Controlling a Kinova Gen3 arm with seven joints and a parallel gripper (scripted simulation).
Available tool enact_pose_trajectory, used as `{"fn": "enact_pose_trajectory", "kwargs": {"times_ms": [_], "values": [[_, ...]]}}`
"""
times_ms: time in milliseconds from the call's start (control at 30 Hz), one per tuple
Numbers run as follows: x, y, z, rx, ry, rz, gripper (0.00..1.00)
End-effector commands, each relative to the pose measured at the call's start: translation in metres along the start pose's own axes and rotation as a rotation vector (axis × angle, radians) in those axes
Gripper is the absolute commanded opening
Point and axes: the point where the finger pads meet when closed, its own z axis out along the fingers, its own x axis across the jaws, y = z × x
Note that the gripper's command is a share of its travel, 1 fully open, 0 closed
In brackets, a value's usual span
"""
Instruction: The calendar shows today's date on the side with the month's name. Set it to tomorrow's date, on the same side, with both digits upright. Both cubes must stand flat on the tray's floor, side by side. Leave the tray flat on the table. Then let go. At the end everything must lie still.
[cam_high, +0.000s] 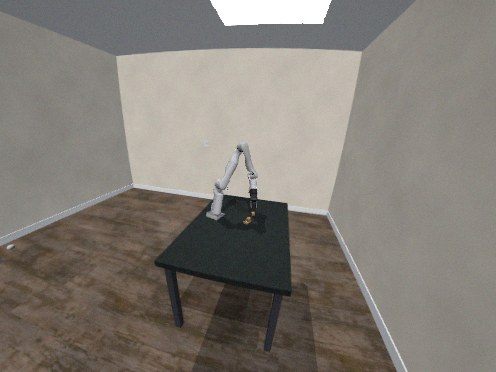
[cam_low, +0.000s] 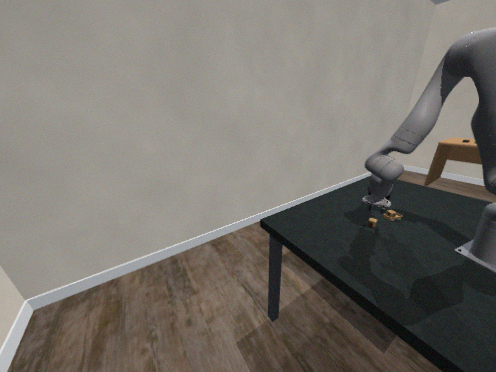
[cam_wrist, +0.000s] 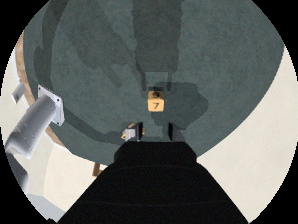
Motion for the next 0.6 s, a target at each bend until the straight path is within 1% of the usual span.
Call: {"fn": "enact_pose_trajectory", "kwargs": {"times_ms": [0,567], "values": [[0.0003,0.0003,-0.0002,0.0,0.001,0.001,0.87],[0.0003,-0.0034,0.0035,0.0,0.001,0.001,0.87]]}}
